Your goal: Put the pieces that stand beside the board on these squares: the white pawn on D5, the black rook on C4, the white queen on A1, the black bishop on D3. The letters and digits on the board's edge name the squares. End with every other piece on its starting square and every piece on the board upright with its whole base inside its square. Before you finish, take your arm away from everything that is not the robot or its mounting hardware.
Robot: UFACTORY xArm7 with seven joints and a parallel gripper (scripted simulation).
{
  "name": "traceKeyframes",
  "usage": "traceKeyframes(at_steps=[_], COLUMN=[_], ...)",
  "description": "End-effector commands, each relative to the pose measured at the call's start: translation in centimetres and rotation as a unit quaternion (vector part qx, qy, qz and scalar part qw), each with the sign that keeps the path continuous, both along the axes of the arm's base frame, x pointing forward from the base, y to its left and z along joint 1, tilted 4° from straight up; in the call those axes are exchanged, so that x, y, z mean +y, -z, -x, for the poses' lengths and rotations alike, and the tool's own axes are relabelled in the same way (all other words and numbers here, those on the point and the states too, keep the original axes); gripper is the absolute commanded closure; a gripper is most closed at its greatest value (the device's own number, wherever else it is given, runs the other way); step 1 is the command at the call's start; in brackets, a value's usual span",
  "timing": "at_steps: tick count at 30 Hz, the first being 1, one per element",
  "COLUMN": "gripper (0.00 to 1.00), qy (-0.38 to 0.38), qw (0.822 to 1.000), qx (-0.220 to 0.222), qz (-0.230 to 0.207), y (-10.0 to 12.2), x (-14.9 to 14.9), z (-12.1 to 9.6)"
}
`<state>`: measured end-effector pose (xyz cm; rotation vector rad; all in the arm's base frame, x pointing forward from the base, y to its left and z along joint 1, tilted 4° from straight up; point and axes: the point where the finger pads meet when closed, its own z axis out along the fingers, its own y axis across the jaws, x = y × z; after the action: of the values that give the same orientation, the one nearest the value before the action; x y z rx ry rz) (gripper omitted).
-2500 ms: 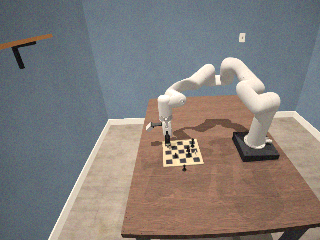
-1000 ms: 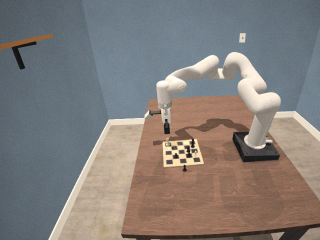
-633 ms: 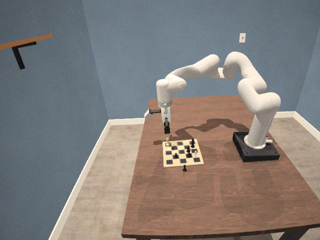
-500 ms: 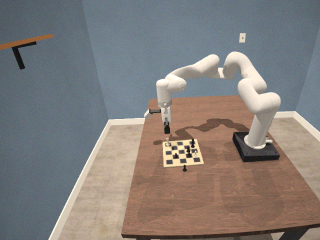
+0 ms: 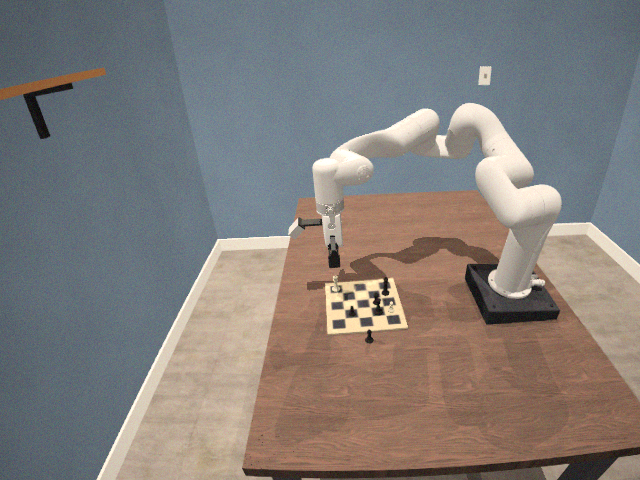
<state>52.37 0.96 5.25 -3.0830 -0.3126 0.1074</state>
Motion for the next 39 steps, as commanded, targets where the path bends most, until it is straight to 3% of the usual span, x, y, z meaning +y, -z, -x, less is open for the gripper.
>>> traceKeyframes(at_steps=[1, 6, 8, 10, 15, 17, 22, 26, 27, 39], gripper=[0.0, 0.0, 0.0, 0.0, 0.0, 0.0, 0.0, 0.0, 0.63, 0.63], qy=[0.016, 0.074, 0.074, 0.11, 0.146, 0.175, 0.203, 0.205, 0.205, 0.205], qw=[1.0, 0.997, 0.997, 0.994, 0.989, 0.985, 0.979, 0.979, 0.979, 0.979], qx=[-0.003, -0.003, -0.003, -0.002, 0.0, 0.002, 0.005, 0.005, 0.005, 0.005], qz=[0.001, 0.004, 0.004, 0.006, 0.009, 0.011, 0.014, 0.014, 0.014, 0.014], y=[-0.3, -0.5, -0.5, -0.5, -0.5, -0.4, -0.3, -0.2, -0.2, -0.2], x=[2.0, 8.0, 8.0, 11.5, 14.7, 17.1, 19.2, 19.3, 19.3, 19.3], z=[0.5, 3.1, 3.1, 5.2, 7.5, 9.6, 11.9, 12.0, 12.0, 12.0])
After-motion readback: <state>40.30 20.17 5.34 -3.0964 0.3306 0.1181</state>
